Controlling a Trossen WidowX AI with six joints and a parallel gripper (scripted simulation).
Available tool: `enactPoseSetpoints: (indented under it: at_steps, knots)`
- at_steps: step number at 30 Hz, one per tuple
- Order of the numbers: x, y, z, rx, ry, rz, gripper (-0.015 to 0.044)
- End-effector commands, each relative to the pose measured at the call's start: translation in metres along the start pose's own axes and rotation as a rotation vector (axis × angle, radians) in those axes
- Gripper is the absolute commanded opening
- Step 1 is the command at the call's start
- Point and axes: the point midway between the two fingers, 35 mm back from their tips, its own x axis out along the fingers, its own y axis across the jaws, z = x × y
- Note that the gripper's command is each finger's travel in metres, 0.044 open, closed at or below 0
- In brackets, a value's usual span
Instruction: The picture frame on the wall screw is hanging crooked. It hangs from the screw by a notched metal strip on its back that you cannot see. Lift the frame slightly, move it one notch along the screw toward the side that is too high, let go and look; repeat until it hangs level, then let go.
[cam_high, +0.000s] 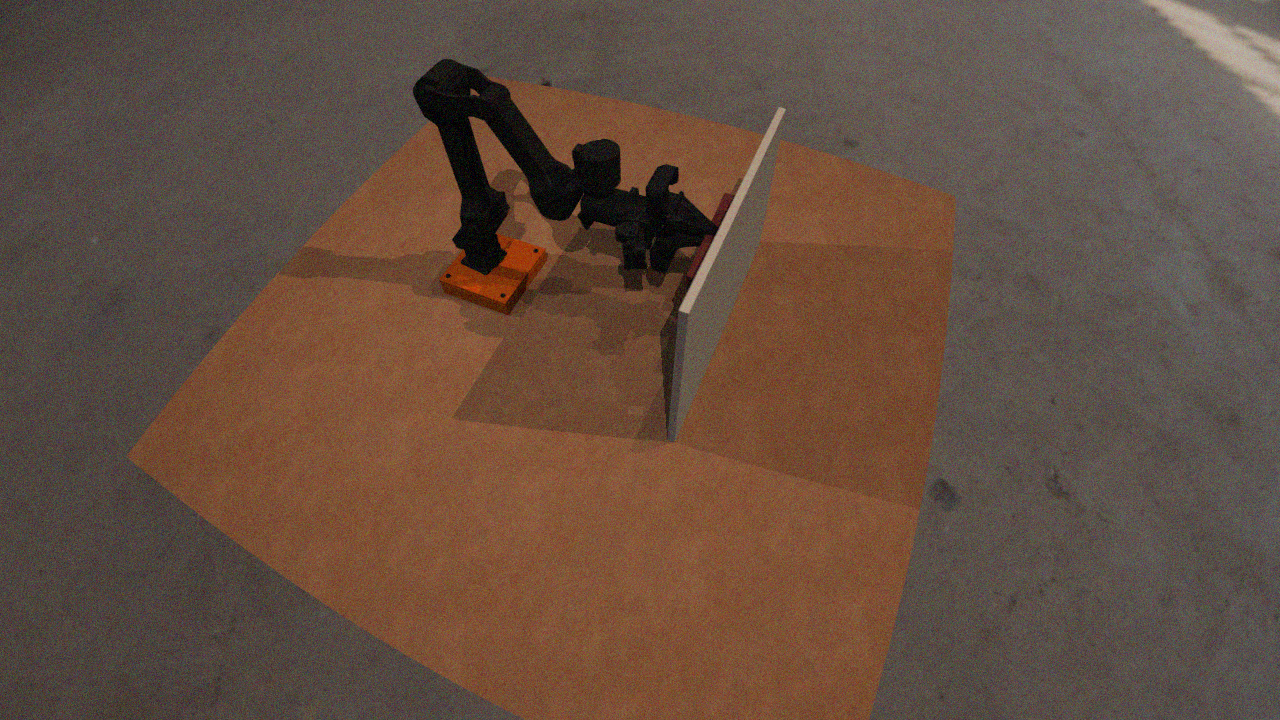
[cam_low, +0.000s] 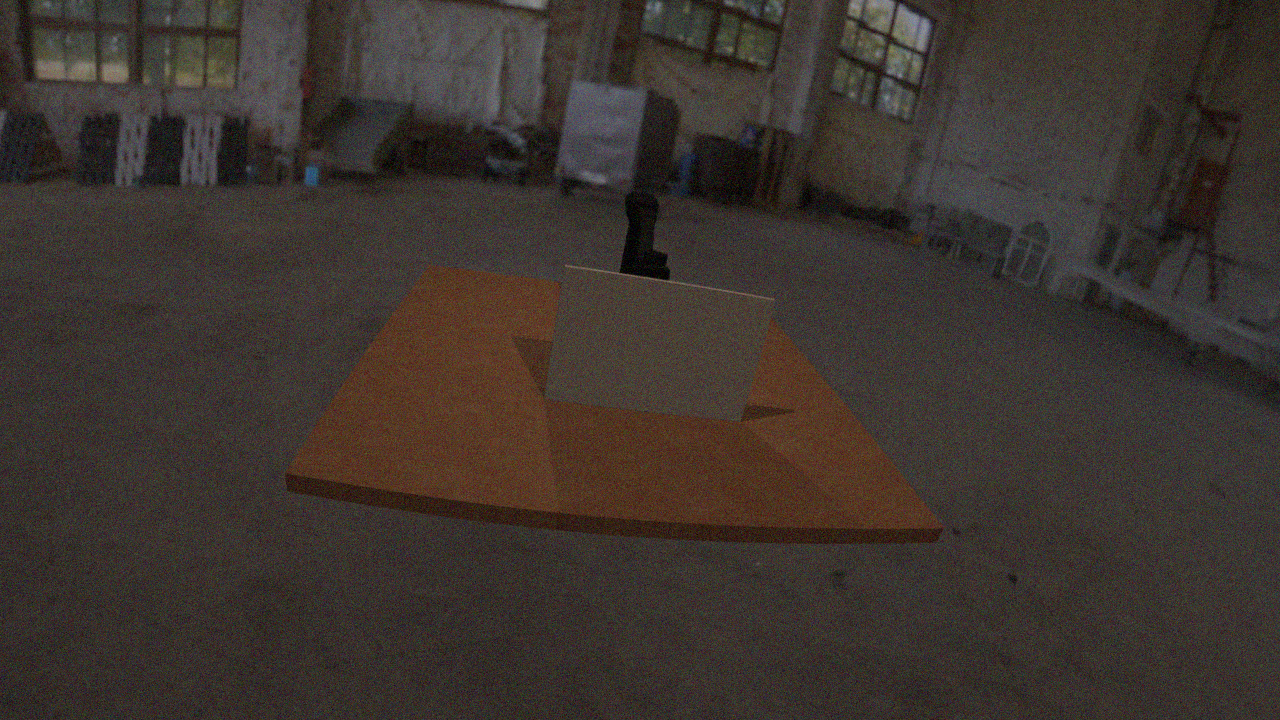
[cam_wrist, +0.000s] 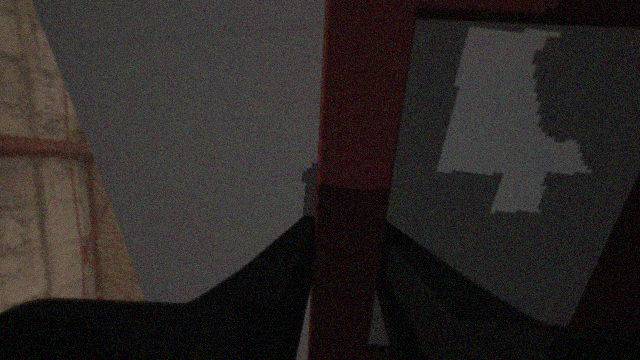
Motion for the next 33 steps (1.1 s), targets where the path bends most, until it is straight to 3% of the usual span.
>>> enactPoseSetpoints:
  at_steps: [1, 33]
  knots:
    - [0.0, 0.001, 0.0, -0.004, 0.003, 0.0, 0.0]
    - [0.0, 0.011, 0.0, -0.005, 0.003, 0.0, 0.0]
